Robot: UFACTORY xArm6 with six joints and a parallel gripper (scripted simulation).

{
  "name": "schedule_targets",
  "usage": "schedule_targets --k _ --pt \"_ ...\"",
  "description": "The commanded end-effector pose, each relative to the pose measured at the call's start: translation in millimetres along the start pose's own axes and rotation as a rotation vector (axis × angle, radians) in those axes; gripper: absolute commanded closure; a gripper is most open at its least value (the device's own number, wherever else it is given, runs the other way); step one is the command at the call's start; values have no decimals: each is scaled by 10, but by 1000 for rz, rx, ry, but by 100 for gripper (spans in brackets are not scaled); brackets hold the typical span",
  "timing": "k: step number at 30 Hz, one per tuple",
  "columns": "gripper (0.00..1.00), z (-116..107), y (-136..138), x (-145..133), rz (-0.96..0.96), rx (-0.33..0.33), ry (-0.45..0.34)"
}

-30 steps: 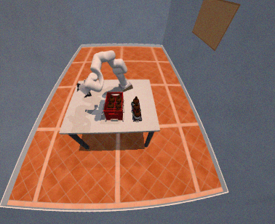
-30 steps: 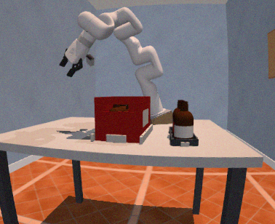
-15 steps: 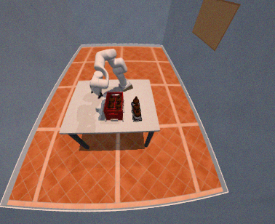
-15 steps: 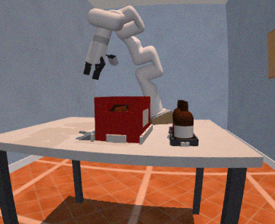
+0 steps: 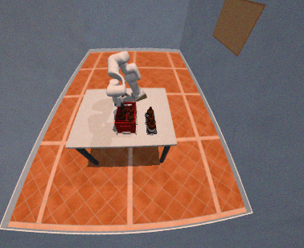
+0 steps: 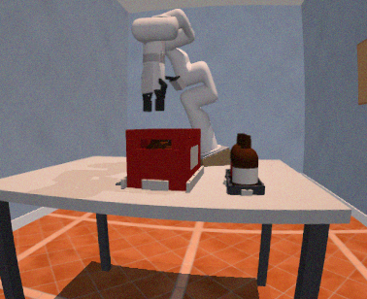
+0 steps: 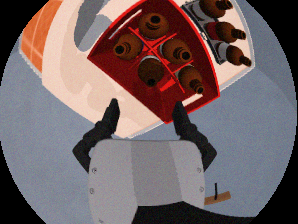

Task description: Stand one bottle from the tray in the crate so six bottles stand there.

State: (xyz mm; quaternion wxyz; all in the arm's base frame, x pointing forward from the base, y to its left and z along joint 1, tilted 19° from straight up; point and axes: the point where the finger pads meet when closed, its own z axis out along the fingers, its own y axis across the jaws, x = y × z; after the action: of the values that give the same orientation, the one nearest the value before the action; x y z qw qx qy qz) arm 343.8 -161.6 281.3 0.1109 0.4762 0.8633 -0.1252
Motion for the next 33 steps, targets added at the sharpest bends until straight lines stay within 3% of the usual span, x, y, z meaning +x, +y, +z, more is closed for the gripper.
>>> schedule_targets --k 1,3,4,33 --pt "0 16 56 47 10 -26 -3" --pt "0 16 56 47 10 -26 -3" --pt "100 16 56 47 10 -26 -3" --pt "100 16 56 47 10 -26 -3"
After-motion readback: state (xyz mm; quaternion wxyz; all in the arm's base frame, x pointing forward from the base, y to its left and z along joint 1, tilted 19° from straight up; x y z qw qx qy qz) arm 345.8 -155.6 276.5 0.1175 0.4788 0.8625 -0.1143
